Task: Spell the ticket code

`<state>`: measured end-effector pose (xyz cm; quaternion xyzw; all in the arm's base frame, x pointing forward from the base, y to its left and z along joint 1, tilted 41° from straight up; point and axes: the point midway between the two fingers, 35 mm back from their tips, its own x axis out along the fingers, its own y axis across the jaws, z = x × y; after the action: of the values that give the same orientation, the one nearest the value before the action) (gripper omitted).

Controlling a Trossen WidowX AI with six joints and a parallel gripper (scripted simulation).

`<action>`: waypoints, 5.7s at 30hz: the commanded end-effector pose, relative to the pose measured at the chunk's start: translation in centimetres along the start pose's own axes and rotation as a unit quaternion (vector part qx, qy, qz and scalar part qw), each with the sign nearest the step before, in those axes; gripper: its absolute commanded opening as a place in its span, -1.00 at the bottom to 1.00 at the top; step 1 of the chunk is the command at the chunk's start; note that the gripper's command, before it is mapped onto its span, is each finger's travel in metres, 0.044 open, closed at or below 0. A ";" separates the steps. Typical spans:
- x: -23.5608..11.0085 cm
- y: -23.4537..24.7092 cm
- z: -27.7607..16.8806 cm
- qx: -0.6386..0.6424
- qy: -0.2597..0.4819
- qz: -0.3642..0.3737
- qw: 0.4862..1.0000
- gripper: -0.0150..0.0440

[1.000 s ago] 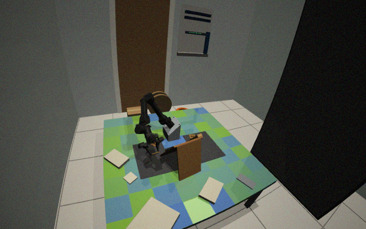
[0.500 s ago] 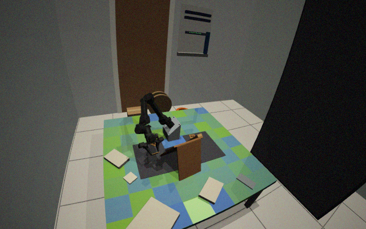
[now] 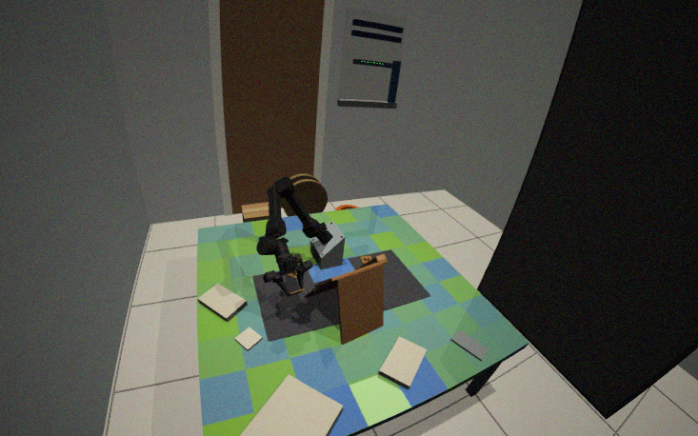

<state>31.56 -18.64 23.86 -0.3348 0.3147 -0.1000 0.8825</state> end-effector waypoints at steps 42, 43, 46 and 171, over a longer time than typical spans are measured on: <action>0.0 -0.1 0.2 -0.002 -0.004 0.000 1.000 -0.49; 0.0 -0.1 0.2 -0.002 -0.004 0.000 1.000 -0.49; 0.0 -0.1 0.2 -0.002 -0.004 0.000 1.000 -0.49; 0.1 6.0 -0.1 -0.001 -0.003 0.002 1.000 -0.49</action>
<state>31.41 -14.34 20.14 -0.3367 0.3104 -0.0954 0.8838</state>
